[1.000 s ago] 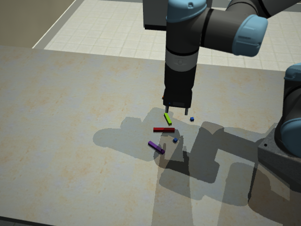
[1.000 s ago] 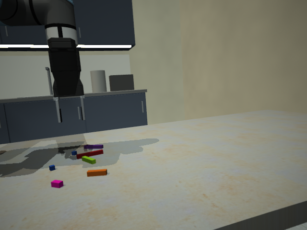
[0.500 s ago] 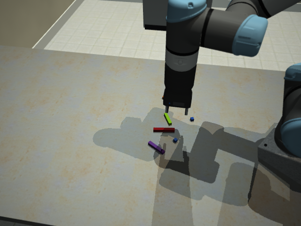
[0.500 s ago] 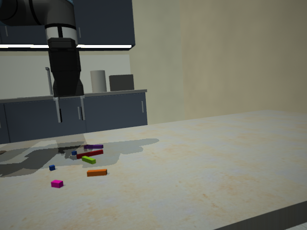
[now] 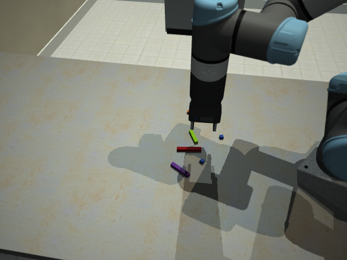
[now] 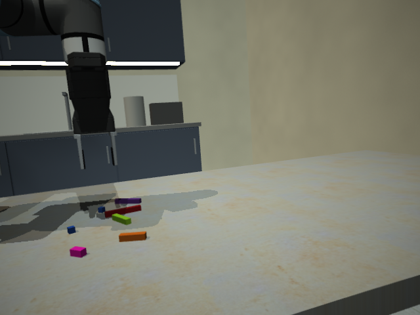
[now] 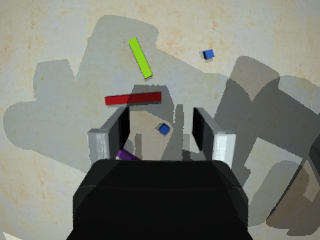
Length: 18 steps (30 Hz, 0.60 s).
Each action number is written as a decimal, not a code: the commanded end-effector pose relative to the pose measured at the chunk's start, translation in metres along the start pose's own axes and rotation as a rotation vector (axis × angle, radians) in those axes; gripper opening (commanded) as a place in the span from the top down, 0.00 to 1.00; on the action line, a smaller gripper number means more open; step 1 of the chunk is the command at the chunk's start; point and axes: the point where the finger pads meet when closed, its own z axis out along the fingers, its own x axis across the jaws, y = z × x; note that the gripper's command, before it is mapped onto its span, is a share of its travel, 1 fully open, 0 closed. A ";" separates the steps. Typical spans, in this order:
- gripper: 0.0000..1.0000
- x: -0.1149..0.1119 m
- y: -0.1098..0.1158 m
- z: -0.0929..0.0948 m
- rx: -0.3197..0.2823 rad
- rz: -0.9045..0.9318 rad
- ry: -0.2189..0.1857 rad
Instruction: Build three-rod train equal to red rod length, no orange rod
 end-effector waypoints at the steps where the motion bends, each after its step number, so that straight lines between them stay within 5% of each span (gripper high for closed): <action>1: 0.00 -0.001 -0.005 0.002 0.000 -0.067 0.000; 18: 0.00 -0.005 -0.028 0.013 -0.003 -0.452 0.003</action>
